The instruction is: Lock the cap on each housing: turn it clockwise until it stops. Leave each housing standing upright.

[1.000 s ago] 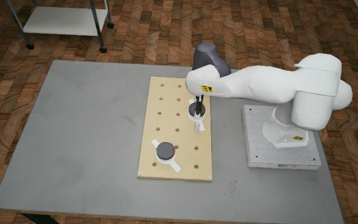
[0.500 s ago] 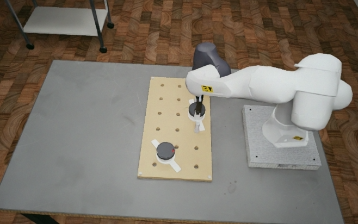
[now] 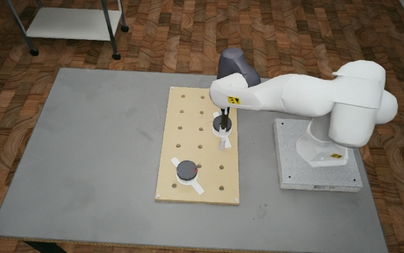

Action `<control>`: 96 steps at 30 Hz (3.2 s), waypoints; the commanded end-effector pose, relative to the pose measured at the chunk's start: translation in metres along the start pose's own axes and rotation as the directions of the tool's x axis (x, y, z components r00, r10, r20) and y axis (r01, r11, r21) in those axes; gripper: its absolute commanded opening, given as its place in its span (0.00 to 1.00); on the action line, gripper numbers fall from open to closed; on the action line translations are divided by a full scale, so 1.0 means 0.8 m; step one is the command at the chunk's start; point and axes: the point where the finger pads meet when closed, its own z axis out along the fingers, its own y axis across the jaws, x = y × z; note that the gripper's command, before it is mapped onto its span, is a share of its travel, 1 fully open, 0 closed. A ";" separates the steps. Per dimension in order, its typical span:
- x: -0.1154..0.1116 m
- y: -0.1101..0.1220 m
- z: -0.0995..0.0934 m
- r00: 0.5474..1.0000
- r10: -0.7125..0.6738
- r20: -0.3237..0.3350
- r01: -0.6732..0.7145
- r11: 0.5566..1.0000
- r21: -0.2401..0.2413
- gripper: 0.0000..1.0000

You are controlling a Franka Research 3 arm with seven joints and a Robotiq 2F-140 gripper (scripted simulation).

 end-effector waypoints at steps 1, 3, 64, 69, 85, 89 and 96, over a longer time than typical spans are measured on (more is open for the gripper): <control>0.001 0.000 0.001 1.000 -0.030 0.000 0.030 1.000 -0.001 0.10; 0.001 0.000 0.001 0.998 -0.062 0.000 0.062 0.998 -0.001 0.10; 0.001 0.000 0.001 0.707 -0.707 0.001 0.707 0.707 -0.001 0.10; 0.000 0.000 0.001 0.707 -0.707 0.001 0.707 0.707 -0.001 0.10; -0.006 0.000 0.001 0.707 -0.707 0.001 0.707 0.707 -0.001 0.10; -0.009 0.000 0.001 0.707 -0.707 0.001 0.707 0.707 -0.001 0.10; -0.016 0.000 0.001 0.707 -0.707 0.001 0.707 0.707 -0.001 0.10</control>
